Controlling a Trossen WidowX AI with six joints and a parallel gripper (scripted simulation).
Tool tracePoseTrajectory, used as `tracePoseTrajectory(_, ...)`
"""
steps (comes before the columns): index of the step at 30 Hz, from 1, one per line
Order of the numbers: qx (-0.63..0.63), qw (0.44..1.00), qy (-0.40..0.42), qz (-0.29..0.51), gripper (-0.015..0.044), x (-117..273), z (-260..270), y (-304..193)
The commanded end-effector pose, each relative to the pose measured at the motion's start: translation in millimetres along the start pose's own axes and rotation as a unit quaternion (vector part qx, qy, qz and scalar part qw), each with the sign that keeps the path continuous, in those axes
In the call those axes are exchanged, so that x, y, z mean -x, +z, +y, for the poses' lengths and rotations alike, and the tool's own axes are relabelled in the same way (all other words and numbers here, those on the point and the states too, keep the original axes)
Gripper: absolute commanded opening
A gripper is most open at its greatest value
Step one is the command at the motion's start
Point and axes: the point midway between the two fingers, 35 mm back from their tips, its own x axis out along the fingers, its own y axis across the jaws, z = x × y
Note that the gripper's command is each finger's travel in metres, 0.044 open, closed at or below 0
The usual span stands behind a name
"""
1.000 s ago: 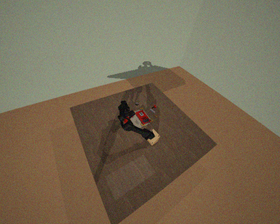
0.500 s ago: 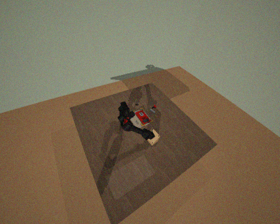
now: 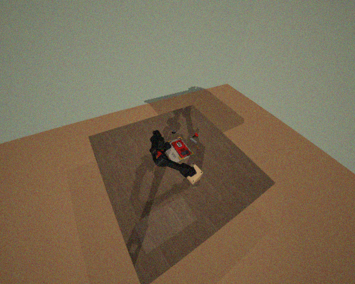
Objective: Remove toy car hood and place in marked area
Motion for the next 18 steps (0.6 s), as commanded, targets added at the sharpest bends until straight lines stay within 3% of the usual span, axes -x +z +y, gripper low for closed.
tracePoseTrajectory(1,-0.003,1.000,0.002,0.002,0.0000,-4.4,0.0,-2.7)
tracePoseTrajectory(18,-0.003,1.000,0.003,0.002,0.0000,-12.1,0.3,-3.3)
